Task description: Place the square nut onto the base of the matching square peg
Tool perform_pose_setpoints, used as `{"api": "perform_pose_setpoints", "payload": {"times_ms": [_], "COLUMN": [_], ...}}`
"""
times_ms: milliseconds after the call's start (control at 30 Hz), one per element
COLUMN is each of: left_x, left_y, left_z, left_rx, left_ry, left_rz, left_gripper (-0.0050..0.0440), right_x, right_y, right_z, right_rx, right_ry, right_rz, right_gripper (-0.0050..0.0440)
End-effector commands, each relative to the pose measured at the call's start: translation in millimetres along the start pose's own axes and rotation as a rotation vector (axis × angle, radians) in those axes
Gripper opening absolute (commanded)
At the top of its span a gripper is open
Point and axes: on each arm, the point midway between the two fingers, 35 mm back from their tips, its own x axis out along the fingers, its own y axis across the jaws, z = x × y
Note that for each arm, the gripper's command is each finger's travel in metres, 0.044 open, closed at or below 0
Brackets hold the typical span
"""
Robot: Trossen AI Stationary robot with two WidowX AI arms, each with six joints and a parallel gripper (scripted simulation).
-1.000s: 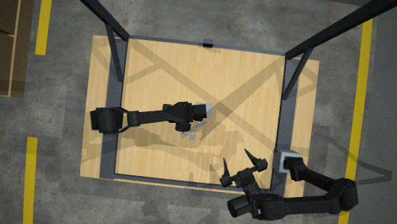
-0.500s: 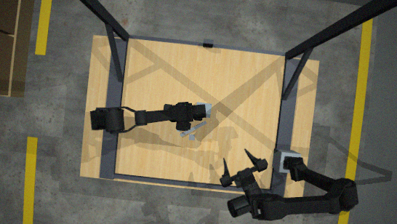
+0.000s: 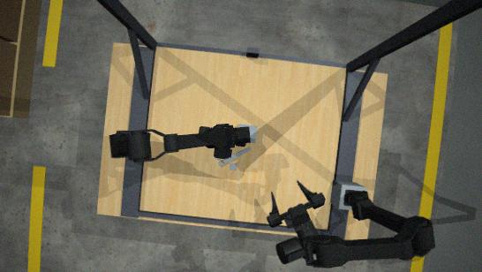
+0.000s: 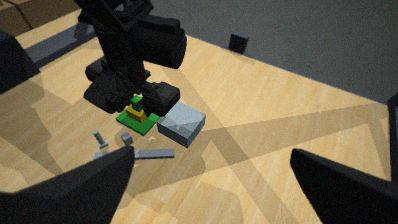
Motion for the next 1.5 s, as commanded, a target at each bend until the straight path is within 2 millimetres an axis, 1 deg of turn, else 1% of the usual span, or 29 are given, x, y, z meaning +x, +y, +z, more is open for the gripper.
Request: {"api": "perform_pose_setpoints", "payload": {"times_ms": [0, 33, 67, 100, 233, 300, 333, 400, 467, 567, 633, 700, 833, 867, 1467], "left_x": [-4.8, -4.8, -4.8, -4.8, -4.8, -4.8, -4.8, -4.8, -4.8, -4.8, -4.8, -4.8, -4.8, -4.8, -4.8], "left_y": [0.9, 0.9, 0.9, 0.9, 0.9, 0.9, 0.9, 0.9, 0.9, 0.9, 0.9, 0.9, 0.9, 0.9, 0.9], "left_z": [6.7, 6.7, 6.7, 6.7, 6.7, 6.7, 6.7, 6.7, 6.7, 6.7, 6.7, 6.7, 6.7, 6.7, 6.7], "left_rx": [0.026, 0.026, 0.026, 0.026, 0.026, 0.026, 0.026, 0.026, 0.026, 0.026, 0.026, 0.026, 0.026, 0.026, 0.026], "left_ry": [-0.005, -0.005, -0.005, -0.005, -0.005, -0.005, -0.005, -0.005, -0.005, -0.005, -0.005, -0.005, -0.005, -0.005, -0.005], "left_rz": [0.017, 0.017, 0.017, 0.017, 0.017, 0.017, 0.017, 0.017, 0.017, 0.017, 0.017, 0.017, 0.017, 0.017, 0.017], "left_gripper": [0.044, 0.044, 0.044, 0.044, 0.044, 0.044, 0.044, 0.044, 0.044, 0.044, 0.044, 0.044, 0.044, 0.044, 0.044], "right_x": [-9.6, -9.6, -15.0, -20.9, -31.1, -32.3, -34.2, -34.2, -40.2, -59.1, -70.9, -78.3, -77.4, -70.4, -70.2], "right_y": [6.3, 6.3, 8.2, 11.4, 11.0, 10.9, 10.9, 10.9, 10.6, 9.7, 9.2, 9.0, 8.8, 4.7, 4.9], "right_z": [-1.6, -1.6, -2.0, -2.5, -2.4, -2.4, -2.3, -2.3, -2.2, -2.0, -1.9, -1.8, -1.8, -1.0, -1.0], "right_rx": [-0.001, -0.001, -0.001, -0.002, -0.002, -0.002, -0.002, -0.002, -0.002, -0.002, -0.002, -0.002, -0.002, -0.002, -0.001], "right_ry": [0.006, 0.006, 0.008, 0.011, 0.011, 0.011, 0.011, 0.011, 0.011, 0.011, 0.011, 0.011, 0.01, 0.006, 0.006], "right_rz": [0.031, 0.031, 0.041, 0.054, 0.054, 0.054, 0.054, 0.054, 0.054, 0.054, 0.054, 0.054, 0.052, 0.03, 0.031], "right_gripper": [0.024, 0.0264, 0.0288, 0.03, 0.03, 0.03, 0.0324, 0.0324, 0.0372, 0.044, 0.044, 0.044, 0.044, 0.044, 0.044]}}
